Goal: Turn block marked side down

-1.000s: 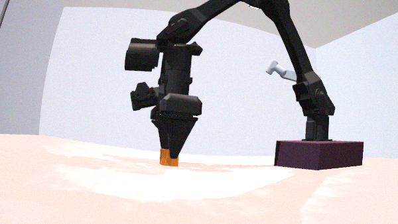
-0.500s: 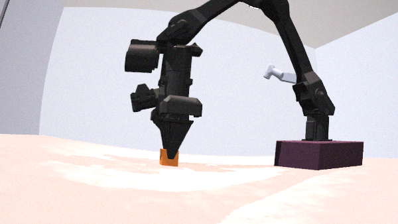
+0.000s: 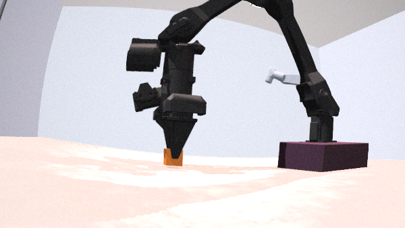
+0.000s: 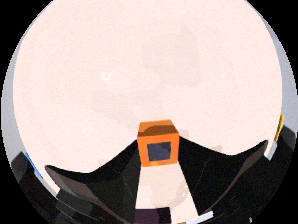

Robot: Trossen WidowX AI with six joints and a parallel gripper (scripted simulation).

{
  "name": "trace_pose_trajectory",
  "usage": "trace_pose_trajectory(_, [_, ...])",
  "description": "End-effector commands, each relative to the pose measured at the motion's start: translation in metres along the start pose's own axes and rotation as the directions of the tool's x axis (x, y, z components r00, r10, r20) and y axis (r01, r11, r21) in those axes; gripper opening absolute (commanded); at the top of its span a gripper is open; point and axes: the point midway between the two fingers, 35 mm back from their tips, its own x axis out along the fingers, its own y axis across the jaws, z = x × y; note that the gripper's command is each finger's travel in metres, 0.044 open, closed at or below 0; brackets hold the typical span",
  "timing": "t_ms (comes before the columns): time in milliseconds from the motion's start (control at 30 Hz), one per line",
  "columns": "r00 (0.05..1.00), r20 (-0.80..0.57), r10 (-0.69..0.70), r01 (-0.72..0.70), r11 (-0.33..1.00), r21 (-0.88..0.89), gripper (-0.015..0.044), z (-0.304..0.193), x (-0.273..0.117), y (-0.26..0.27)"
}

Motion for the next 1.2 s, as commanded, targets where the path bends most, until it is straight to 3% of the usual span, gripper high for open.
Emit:
trace_pose_trajectory(0, [1.0,0.015,-0.005,0.005,1.0,0.002,0.0,0.003,-0.023,-0.001])
trace_pose_trajectory(200, [1.0,0.026,-0.005,0.005,1.0,0.003,0.0,0.003,-0.024,-0.001])
trace_pose_trajectory(1167, [0.881,0.473,-0.005,0.004,1.0,0.004,0.0,-0.001,-0.014,-0.001])
